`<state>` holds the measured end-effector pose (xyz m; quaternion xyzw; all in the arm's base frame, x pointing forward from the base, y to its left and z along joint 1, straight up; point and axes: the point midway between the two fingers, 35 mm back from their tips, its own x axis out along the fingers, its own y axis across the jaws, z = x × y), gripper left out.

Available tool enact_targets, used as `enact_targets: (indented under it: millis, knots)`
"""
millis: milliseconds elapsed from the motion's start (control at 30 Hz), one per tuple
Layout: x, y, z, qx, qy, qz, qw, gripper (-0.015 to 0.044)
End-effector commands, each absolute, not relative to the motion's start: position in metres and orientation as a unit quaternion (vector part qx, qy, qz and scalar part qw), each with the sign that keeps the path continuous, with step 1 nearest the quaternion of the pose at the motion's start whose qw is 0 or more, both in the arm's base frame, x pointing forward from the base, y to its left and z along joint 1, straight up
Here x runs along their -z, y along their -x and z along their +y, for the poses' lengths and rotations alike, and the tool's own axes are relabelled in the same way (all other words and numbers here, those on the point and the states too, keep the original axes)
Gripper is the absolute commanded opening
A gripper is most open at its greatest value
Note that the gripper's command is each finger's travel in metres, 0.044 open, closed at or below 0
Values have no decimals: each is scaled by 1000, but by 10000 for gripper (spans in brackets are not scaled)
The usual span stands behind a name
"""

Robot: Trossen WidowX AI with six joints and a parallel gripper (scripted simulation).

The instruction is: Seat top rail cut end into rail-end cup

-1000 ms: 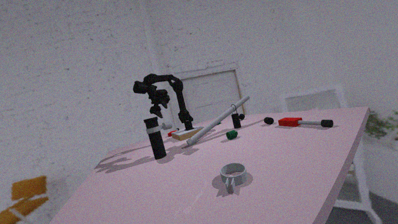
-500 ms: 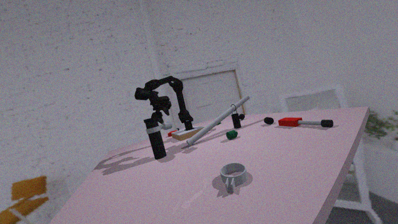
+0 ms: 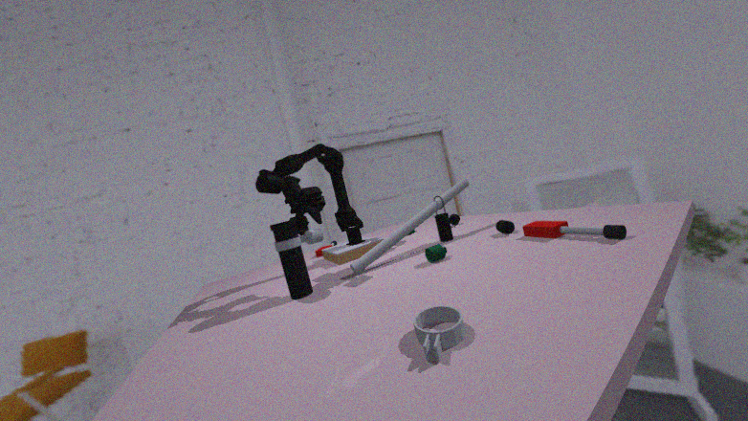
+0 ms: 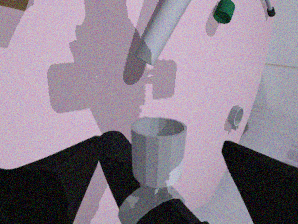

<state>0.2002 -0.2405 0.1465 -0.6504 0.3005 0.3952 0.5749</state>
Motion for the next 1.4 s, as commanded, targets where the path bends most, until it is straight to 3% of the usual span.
enact_targets:
  millis: [0,700,1100,1200,1333,1367]
  knots:
    - [-139,-203,-240,-397,648,302,575,440]
    - [-111,-219,-235,-396,648,301,576,440]
    - [-111,-219,-235,-396,648,301,576,125]
    - [-111,-219,-235,-396,648,301,576,105]
    - [-111,-221,-235,-389,645,309,581,0]
    - [-111,-223,-235,-385,643,313,584,0]
